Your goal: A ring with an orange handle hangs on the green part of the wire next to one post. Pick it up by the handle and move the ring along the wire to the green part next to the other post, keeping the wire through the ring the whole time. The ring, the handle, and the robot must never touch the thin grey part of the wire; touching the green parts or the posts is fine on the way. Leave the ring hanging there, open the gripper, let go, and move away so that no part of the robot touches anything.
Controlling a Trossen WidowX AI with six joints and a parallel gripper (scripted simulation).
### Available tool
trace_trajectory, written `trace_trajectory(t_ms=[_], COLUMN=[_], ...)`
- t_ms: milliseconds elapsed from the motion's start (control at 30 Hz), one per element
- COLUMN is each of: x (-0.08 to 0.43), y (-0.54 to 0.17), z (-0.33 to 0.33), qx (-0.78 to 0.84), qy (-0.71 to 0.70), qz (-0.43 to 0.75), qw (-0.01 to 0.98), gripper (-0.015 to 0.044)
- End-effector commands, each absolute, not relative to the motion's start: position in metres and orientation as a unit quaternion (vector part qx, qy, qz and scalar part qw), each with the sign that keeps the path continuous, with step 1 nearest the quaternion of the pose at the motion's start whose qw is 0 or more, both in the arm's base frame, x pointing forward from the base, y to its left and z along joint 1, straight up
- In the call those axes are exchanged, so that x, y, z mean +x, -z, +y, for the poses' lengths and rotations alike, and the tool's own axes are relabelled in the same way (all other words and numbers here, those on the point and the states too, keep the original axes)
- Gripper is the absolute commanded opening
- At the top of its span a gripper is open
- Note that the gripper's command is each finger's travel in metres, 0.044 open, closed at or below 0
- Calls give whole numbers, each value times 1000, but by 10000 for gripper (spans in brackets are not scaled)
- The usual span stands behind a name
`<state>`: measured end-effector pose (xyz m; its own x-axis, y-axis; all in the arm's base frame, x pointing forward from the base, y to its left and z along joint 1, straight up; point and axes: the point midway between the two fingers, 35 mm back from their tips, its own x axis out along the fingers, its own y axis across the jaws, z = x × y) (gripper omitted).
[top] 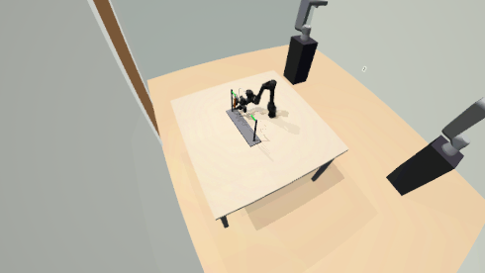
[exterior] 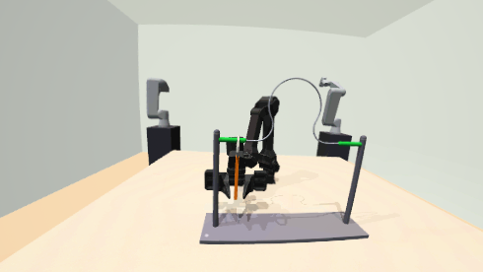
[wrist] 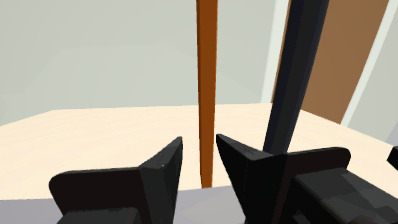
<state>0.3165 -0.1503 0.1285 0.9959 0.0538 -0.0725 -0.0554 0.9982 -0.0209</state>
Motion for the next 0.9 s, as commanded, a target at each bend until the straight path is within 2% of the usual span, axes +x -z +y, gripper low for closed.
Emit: trace_trajectory(t_ms=[0, 67, 233, 300, 500, 867], x=[317, 317, 317, 317, 317, 317], y=[-129, -129, -129, -129, -129, -131], z=[-151, -151, -150, -150, -150, -150], qx=[-9, -9, -11, -11, -11, -11], qy=[-25, -25, -27, -27, -27, -27], qz=[35, 35, 36, 36, 36, 36], qw=[999, 999, 999, 999, 999, 999], gripper=[160, 160, 29, 15, -142, -150])
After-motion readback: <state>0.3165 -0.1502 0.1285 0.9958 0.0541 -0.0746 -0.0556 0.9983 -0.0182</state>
